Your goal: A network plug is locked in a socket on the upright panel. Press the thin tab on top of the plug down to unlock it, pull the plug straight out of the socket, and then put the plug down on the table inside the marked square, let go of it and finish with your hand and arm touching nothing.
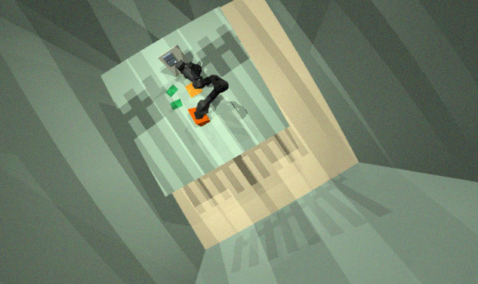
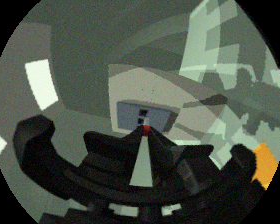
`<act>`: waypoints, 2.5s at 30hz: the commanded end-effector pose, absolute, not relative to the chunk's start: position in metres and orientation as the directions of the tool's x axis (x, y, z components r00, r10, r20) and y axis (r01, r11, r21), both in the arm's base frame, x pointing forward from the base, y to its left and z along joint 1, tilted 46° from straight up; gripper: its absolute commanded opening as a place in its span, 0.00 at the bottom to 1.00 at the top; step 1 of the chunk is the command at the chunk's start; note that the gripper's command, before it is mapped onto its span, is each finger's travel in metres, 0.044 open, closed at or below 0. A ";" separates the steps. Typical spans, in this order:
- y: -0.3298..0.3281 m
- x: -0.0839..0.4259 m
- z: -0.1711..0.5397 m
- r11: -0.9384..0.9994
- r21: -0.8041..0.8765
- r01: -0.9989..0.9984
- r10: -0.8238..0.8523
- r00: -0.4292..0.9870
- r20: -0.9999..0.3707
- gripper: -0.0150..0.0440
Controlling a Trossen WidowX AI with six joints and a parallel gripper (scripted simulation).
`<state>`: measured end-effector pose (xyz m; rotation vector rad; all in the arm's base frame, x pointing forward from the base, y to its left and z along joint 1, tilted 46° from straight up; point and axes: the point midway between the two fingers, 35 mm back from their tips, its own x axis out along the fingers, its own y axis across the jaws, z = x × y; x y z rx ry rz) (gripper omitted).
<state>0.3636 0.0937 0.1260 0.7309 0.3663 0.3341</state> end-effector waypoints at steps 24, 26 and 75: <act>0.090 0.349 0.127 0.696 0.698 -0.171 0.423 0.882 -0.206 0.25; 0.090 0.348 0.127 0.696 0.698 -0.171 0.423 0.882 -0.206 0.25; 0.110 0.319 0.156 0.696 0.699 -0.167 0.421 0.883 -0.209 0.25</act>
